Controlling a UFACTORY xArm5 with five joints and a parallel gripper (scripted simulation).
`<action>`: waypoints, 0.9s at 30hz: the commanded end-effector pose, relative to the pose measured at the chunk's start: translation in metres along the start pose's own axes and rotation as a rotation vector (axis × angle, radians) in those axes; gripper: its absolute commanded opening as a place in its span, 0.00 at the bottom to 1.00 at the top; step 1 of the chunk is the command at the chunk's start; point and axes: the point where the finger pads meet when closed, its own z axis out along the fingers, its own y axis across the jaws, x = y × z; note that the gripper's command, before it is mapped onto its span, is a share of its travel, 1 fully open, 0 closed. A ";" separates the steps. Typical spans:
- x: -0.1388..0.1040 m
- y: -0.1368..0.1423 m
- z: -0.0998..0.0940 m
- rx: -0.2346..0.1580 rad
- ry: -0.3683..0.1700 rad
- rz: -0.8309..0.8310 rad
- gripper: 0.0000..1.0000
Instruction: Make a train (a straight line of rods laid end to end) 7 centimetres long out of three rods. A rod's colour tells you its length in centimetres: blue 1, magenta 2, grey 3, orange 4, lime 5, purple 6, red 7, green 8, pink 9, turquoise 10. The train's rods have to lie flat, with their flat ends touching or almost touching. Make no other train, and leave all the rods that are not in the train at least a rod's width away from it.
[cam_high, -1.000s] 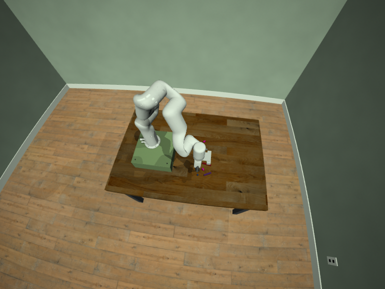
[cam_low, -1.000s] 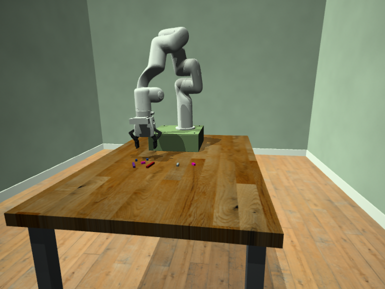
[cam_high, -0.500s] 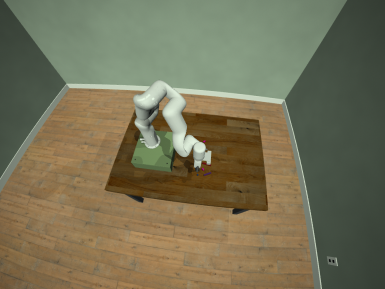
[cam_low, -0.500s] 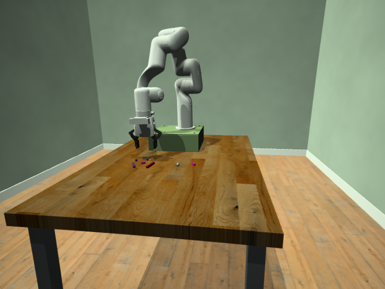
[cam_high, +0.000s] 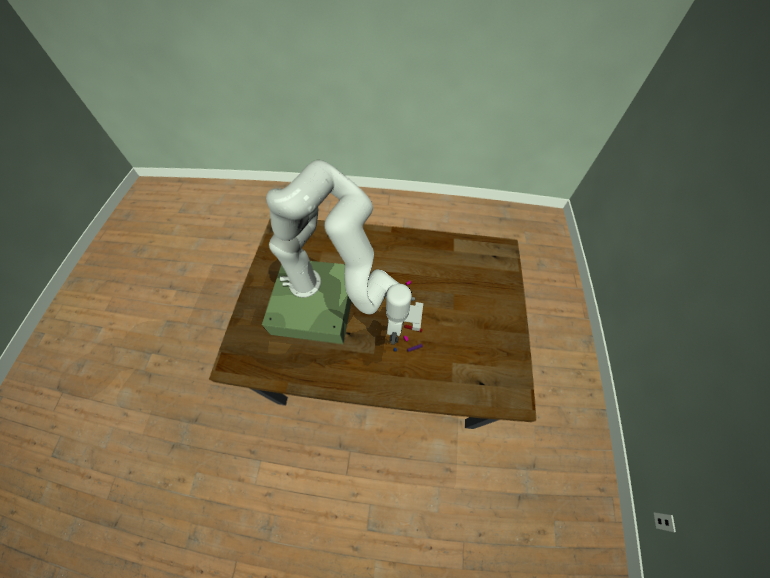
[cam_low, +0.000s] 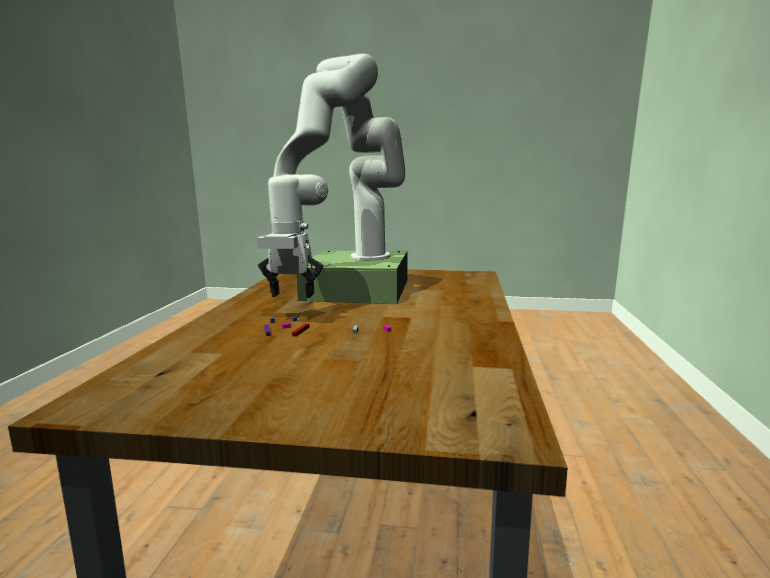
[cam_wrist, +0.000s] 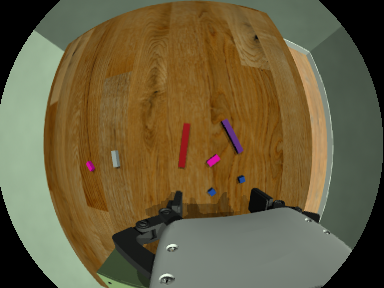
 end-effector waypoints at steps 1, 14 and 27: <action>0.001 0.001 -0.001 -0.001 0.004 0.167 1.00; 0.001 0.002 -0.001 0.000 0.006 0.658 1.00; 0.001 0.002 -0.001 0.000 0.006 0.728 1.00</action>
